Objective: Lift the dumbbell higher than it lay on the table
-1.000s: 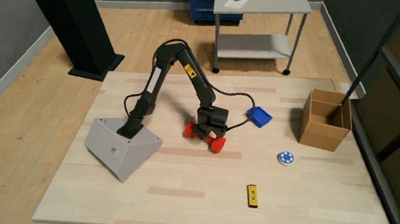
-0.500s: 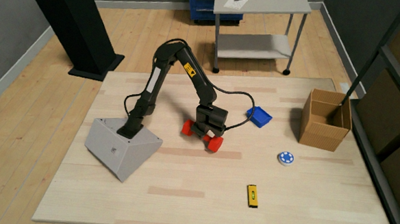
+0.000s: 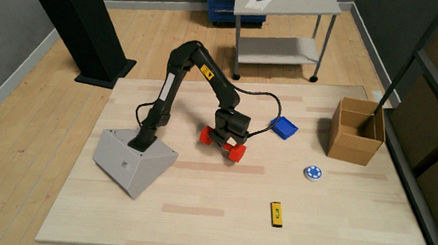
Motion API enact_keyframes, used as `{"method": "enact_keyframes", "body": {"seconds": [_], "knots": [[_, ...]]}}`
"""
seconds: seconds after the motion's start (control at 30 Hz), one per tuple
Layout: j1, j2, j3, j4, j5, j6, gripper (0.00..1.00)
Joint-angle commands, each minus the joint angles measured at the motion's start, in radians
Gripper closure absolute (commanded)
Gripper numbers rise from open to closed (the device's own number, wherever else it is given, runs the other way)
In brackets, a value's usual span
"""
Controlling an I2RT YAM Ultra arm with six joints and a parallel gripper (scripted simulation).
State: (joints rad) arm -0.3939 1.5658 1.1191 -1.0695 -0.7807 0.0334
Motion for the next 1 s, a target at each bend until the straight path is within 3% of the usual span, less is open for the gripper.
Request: {"method": "enact_keyframes", "body": {"seconds": [0.0, 0.53, 0.97], "knots": [[-0.067, -0.053, 0.082, -0.085, -0.013, -0.055, 1.00], [-0.138, -0.038, 0.170, -0.234, -0.016, -0.158, 1.00], [-0.159, -0.015, 0.199, -0.279, -0.017, -0.191, 1.00]]}}
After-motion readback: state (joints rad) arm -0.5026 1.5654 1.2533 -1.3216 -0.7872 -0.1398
